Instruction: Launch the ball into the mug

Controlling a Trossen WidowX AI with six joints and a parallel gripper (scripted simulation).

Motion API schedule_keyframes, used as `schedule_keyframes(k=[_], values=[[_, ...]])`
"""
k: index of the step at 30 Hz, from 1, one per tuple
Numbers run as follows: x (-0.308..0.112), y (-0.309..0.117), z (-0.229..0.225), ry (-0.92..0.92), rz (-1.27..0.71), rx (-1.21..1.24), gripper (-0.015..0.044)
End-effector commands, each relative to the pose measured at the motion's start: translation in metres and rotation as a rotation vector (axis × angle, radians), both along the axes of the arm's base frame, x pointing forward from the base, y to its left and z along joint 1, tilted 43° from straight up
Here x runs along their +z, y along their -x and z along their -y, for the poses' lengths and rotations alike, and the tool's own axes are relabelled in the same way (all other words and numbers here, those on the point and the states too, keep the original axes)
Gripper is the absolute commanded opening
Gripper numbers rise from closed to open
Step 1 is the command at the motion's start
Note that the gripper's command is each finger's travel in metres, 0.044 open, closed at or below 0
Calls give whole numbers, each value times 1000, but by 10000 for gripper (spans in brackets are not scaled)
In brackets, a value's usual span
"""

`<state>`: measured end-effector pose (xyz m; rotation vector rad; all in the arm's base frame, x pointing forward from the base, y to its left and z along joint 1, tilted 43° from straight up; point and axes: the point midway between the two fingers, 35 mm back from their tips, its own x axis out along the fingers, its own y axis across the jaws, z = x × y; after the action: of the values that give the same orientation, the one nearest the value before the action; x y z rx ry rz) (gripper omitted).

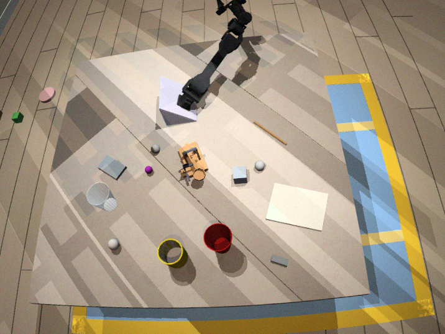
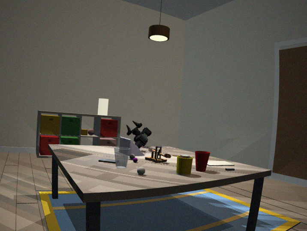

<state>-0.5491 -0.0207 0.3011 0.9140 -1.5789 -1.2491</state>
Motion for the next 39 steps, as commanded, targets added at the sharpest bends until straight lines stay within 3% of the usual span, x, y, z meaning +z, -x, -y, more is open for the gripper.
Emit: schedule_keyframes(k=[1,39], values=[[0,0,0,0,-1,-1,426],[64,-9,-115,6,-283,-384,440]])
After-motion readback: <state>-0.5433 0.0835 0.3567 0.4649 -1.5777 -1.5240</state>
